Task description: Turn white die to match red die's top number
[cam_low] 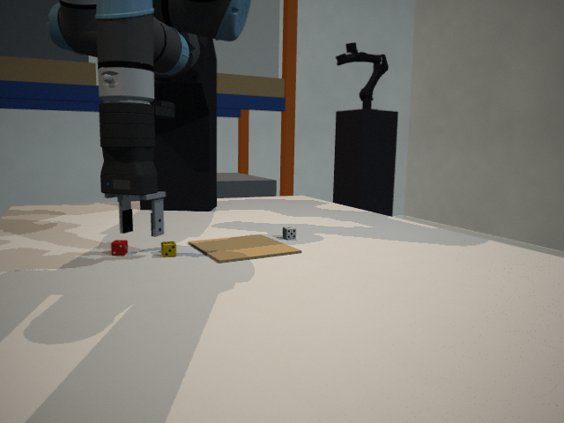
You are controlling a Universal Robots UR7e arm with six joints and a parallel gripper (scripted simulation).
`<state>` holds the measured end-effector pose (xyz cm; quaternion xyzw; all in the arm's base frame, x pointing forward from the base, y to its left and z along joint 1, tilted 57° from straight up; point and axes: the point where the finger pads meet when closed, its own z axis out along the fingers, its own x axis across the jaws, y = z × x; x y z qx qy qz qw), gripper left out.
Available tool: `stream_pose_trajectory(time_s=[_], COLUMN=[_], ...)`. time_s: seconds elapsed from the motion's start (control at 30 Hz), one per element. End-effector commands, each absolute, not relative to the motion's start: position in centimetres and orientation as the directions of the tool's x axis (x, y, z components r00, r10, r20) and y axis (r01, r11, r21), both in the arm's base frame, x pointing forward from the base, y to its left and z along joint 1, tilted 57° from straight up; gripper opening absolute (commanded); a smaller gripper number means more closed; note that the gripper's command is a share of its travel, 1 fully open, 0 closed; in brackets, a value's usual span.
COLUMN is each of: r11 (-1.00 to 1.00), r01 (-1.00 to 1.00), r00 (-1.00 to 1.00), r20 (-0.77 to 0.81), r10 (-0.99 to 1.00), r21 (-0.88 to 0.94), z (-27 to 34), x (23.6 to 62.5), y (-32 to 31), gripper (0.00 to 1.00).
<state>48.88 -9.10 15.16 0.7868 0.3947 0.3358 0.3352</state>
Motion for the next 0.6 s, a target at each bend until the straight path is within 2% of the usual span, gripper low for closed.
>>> stream_pose_trajectory(time_s=[0.0, 0.57], r11=[-0.463, -0.463], r01=[0.395, 0.395], r00=[0.465, 0.465], r20=[0.262, 0.262], r10=[0.846, 0.846], r21=[0.793, 0.793], z=[15.2, 15.2], x=[49.5, 50.1], y=[-7.2, -5.5], gripper=[1.0, 1.0])
